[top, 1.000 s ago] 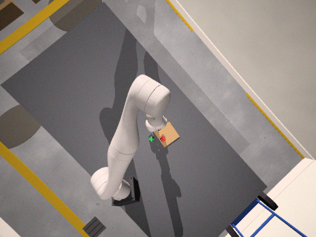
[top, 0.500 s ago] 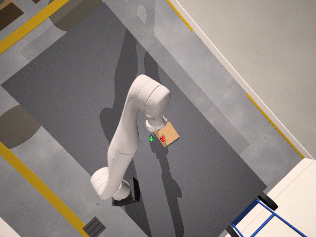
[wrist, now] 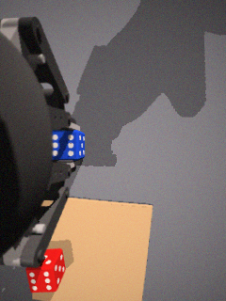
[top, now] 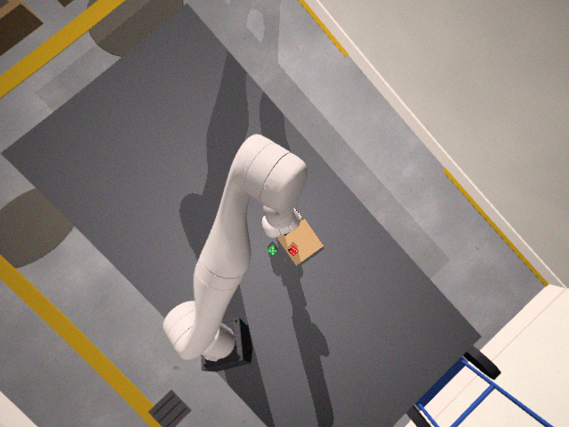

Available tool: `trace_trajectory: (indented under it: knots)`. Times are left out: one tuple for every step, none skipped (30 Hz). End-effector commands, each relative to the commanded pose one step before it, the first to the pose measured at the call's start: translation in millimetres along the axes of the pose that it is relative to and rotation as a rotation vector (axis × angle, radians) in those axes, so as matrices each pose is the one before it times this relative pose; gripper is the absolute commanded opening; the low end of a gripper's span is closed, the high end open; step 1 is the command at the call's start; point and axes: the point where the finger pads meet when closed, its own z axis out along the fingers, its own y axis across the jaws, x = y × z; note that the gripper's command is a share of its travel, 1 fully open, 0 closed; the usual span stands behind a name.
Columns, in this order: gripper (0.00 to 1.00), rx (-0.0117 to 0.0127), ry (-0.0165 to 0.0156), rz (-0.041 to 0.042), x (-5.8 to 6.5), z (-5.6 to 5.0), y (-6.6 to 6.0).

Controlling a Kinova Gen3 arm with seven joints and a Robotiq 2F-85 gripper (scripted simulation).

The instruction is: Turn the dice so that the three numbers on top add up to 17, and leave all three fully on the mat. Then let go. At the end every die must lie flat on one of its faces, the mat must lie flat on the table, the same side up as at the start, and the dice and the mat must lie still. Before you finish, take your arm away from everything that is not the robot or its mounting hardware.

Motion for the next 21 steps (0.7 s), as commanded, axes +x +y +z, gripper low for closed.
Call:
trace_trajectory:
  knots:
    - [0.26,0.00004,0.00095,0.00010,0.44,-0.20,0.01]
    - [0.26,0.00000,0.00000,0.00000,0.00,0.00,0.00]
    - [0.26,0.00000,0.00000,0.00000,0.00,0.00,0.00]
    - [0.26,0.00000,0.00000,0.00000,0.00,0.00,0.00]
    - [0.26,0.00000,0.00000,0.00000,0.00,0.00,0.00]
    - [0.26,0.00000,0.00000,0.00000,0.00,0.00,0.00]
    - [0.26,0.00000,0.00000,0.00000,0.00,0.00,0.00]
    - [0.26,0.00000,0.00000,0.00000,0.00,0.00,0.00]
    - [0.26,0.00000,0.00000,0.00000,0.00,0.00,0.00]
    - [0.26,0.00000,0.00000,0.00000,0.00,-0.02,0.00]
    - [0.26,0.00000,0.00000,0.00000,0.00,0.00,0.00]
    - [0.26,0.00000,0.00000,0.00000,0.00,0.00,0.00]
    - [0.26,0.00000,0.00000,0.00000,0.00,-0.06,0.00]
    - [0.26,0.00000,0.00000,0.00000,0.00,-0.11,0.00]
    - [0.26,0.00001,-0.00001,0.00001,0.00,-0.17,0.00]
    - [0.26,0.00001,-0.00001,0.00001,0.00,-0.25,0.00]
    - [0.26,0.00001,-0.00001,0.00001,0.00,-0.34,0.00]
    - [0.26,0.00001,-0.00001,0.00001,0.00,-0.44,0.00]
    - [0.26,0.00001,-0.00001,0.00001,0.00,-0.56,0.00]
    - [0.26,0.00000,0.00000,0.00000,0.00,-0.68,0.00]
    - [0.26,-0.00001,0.00001,-0.00001,0.00,-0.80,0.00]
